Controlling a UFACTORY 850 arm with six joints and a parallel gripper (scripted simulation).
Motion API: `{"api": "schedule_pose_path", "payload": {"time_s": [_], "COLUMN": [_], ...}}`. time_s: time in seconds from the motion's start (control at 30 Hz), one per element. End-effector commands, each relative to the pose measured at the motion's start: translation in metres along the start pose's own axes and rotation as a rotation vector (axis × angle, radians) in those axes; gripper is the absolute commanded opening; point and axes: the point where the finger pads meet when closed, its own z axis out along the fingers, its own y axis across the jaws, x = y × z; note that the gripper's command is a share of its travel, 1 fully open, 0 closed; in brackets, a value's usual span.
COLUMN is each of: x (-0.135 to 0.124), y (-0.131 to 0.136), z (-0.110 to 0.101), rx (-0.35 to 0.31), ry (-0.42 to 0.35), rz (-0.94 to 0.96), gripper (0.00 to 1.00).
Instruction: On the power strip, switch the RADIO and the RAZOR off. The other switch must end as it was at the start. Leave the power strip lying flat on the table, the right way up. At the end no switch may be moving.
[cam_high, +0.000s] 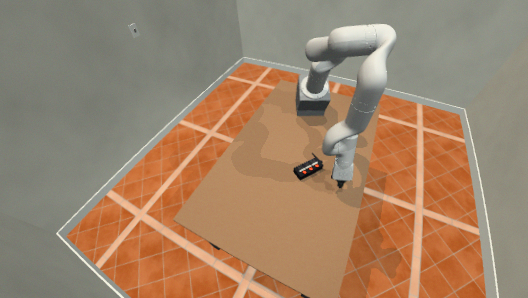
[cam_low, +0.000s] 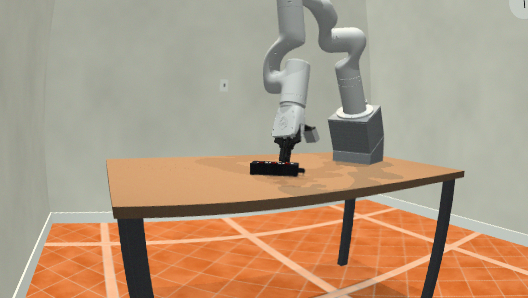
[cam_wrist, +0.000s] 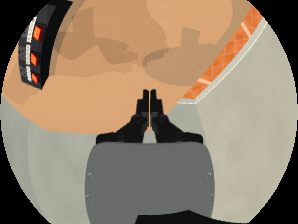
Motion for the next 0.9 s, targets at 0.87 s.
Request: {"api": "schedule_pose_path", "payload": {"time_s": [0.87], "x": [0.046], "y": [-0.133], "z": [-0.068], "rx": [0.095], "ry": [0.506], "rz": [-0.543], "gripper": [0.0]}}
